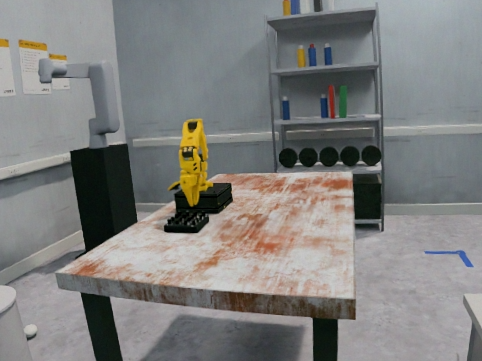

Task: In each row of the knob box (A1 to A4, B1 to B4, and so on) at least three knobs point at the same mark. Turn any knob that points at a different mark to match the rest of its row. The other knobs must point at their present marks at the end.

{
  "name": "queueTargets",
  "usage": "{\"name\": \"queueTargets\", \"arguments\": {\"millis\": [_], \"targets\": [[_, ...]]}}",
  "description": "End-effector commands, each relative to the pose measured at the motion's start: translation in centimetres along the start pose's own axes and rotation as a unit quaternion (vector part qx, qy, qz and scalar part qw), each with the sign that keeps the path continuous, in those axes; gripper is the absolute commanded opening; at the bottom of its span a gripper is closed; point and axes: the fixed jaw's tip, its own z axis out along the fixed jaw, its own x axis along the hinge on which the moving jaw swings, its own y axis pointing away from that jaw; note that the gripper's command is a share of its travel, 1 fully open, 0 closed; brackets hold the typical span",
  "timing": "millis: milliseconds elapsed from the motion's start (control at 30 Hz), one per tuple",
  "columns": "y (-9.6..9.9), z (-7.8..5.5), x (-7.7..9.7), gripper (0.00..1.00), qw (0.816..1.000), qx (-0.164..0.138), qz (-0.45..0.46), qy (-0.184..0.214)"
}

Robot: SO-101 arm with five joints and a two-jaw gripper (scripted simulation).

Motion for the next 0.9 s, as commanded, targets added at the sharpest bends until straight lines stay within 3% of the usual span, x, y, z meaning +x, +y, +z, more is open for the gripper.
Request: {"name": "queueTargets", "arguments": {"millis": [0,867], "targets": [[-0.40,0.51,0.00,0.10,1.000,0.009,-0.007,-0.003],[-0.43,1.17,-0.01,0.10,1.000,0.009,-0.007,-0.003]]}}
